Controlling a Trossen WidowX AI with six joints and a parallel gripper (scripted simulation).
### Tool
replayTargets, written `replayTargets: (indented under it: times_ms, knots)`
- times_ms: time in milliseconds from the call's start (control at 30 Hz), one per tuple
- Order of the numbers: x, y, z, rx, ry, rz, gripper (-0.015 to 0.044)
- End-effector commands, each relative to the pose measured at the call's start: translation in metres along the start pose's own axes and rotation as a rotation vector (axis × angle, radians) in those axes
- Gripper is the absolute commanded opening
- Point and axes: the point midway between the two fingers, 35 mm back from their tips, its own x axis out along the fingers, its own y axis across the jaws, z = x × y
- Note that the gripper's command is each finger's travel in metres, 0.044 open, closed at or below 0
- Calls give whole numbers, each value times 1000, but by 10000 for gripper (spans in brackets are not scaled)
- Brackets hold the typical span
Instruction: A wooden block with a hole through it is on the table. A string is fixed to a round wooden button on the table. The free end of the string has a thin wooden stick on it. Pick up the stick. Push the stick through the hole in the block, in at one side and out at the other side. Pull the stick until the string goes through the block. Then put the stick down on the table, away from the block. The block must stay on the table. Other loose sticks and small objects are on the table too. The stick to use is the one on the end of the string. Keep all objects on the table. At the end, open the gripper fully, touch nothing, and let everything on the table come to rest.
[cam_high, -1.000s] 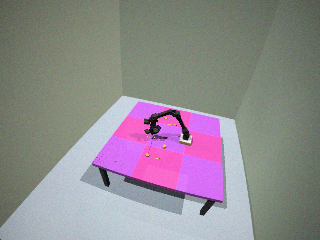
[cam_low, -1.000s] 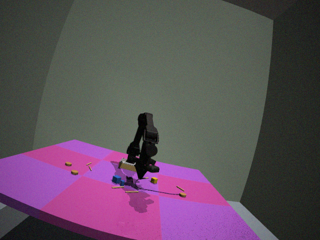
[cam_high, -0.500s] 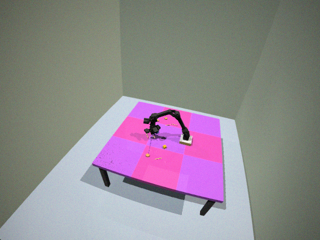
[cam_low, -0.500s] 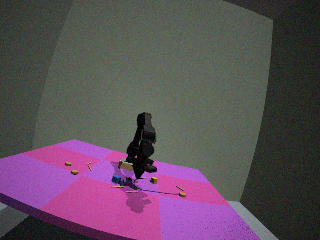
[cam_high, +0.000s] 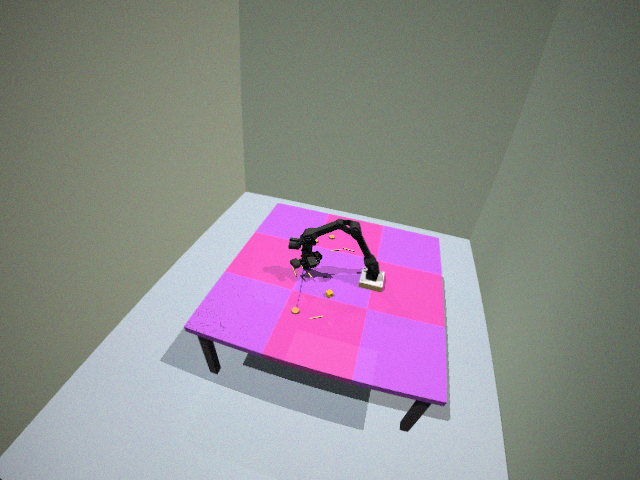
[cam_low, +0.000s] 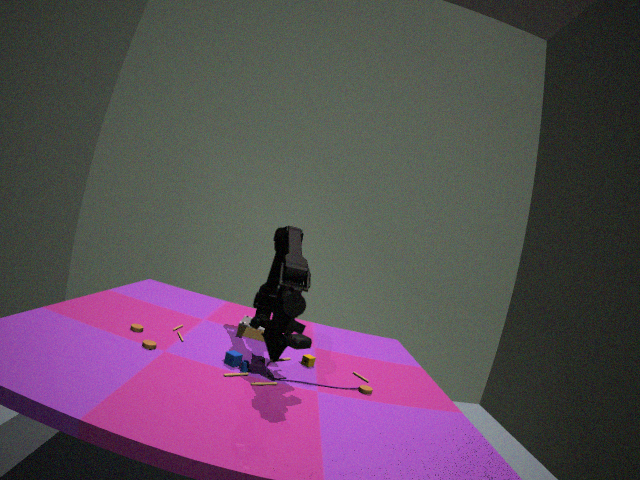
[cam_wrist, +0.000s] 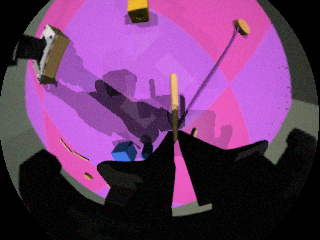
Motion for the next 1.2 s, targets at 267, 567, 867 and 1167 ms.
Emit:
replayTargets:
  times_ms: [267, 567, 867, 1167]
  knots:
    - [10, 10, 5, -6, 1, 4, 0]
    - [17, 18, 9, -6, 0, 4, 0]
    - [25, 26, 14, -6, -1, 5, 0]
    - [32, 34, 19, -5, 0, 6, 0]
